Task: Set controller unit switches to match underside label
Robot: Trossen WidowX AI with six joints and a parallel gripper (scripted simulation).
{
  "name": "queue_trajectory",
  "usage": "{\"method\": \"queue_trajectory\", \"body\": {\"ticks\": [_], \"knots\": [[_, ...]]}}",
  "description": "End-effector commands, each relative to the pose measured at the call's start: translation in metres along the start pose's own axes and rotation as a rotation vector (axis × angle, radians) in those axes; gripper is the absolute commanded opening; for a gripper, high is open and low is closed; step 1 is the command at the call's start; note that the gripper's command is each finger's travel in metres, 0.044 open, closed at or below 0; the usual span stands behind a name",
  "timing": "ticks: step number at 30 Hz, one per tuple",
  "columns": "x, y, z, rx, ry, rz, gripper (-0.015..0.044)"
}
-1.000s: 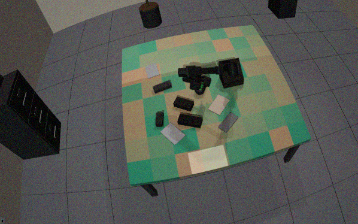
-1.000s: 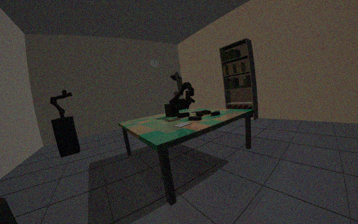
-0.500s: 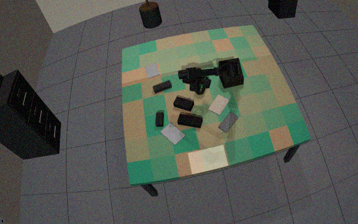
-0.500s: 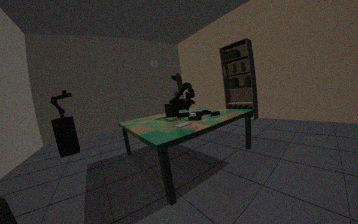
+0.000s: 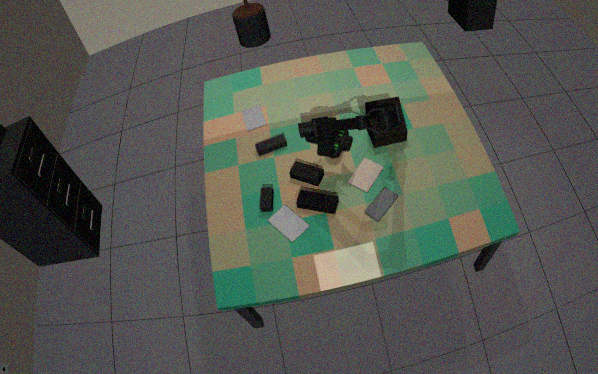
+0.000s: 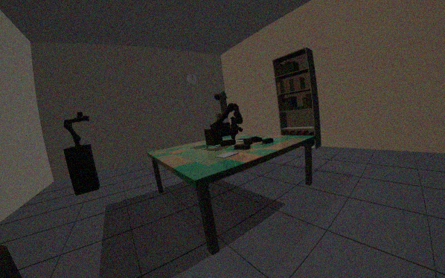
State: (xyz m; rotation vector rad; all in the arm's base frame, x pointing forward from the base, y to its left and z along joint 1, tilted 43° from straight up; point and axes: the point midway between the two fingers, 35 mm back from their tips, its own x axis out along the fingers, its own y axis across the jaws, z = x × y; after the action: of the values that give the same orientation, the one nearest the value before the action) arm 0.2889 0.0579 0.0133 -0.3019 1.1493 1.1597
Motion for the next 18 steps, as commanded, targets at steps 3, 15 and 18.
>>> {"method": "queue_trajectory", "body": {"ticks": [3, 15, 18], "knots": [[0.0117, 0.0024, 0.0001, 0.012, -0.003, 0.010, 0.0440], [0.0186, 0.0032, 0.0012, 0.012, -0.004, 0.011, 0.0341], [0.0186, 0.0032, 0.0012, 0.012, -0.004, 0.011, 0.0325]]}}
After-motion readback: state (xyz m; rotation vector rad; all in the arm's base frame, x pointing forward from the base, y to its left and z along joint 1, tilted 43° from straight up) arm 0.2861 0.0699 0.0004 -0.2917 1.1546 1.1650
